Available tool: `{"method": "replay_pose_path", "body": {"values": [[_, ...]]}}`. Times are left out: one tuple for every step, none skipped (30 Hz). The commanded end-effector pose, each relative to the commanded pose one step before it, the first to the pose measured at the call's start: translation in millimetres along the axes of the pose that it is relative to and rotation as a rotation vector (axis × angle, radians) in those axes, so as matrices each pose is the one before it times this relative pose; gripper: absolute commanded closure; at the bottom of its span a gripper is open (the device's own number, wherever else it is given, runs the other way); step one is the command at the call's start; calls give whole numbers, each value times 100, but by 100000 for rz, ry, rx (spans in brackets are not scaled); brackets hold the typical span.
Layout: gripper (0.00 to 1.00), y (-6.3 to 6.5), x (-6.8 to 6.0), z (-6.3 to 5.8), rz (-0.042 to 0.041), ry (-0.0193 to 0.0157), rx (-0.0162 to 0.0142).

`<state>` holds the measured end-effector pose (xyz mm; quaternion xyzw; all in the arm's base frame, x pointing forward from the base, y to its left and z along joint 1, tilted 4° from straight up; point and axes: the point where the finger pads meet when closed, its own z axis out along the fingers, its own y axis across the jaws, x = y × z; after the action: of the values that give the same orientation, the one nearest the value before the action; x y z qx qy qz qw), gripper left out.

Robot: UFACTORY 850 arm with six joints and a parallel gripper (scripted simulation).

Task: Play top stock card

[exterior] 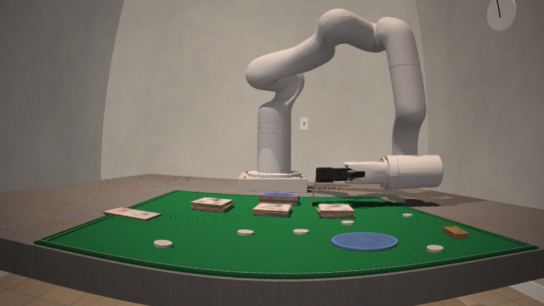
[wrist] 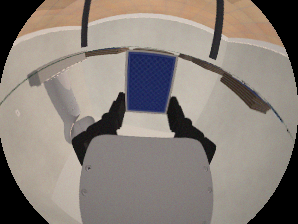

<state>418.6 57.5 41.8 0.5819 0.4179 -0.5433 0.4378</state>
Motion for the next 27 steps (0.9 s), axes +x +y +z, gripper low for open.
{"method": "replay_pose_path", "body": {"values": [[27, 39, 37, -414, 107, 92, -3], [27, 0, 19, -69, 0, 0, 0], [27, 0, 19, -70, 0, 0, 0], [27, 0, 19, -70, 0, 0, 0], [27, 0, 19, -69, 0, 0, 0], [27, 0, 21, -67, 0, 0, 0], [27, 0, 21, -66, 0, 0, 0], [27, 0, 21, -66, 0, 0, 0], [27, 0, 20, -65, 0, 0, 0], [27, 0, 22, -63, 0, 0, 0], [27, 0, 0, 0, 0, 0, 0], [27, 0, 0, 0, 0, 0, 0], [27, 0, 22, -61, 0, 0, 0], [27, 0, 22, -60, 0, 0, 0], [27, 0, 21, -59, 0, 0, 0], [27, 0, 21, -58, 0, 0, 0], [27, 0, 22, -54, 0, 0, 0], [27, 0, 22, -53, 0, 0, 0], [27, 0, 21, -51, 0, 0, 0], [27, 0, 20, -50, 0, 0, 0], [27, 0, 20, -48, 0, 0, 0], [27, 0, 20, -45, 0, 0, 0], [27, 0, 20, -43, 0, 0, 0], [27, 0, 19, -41, 0, 0, 0], [27, 0, 18, -39, 0, 0, 0], [27, 0, 17, -38, 0, 0, 0], [27, 0, 16, -36, 0, 0, 0]]}}
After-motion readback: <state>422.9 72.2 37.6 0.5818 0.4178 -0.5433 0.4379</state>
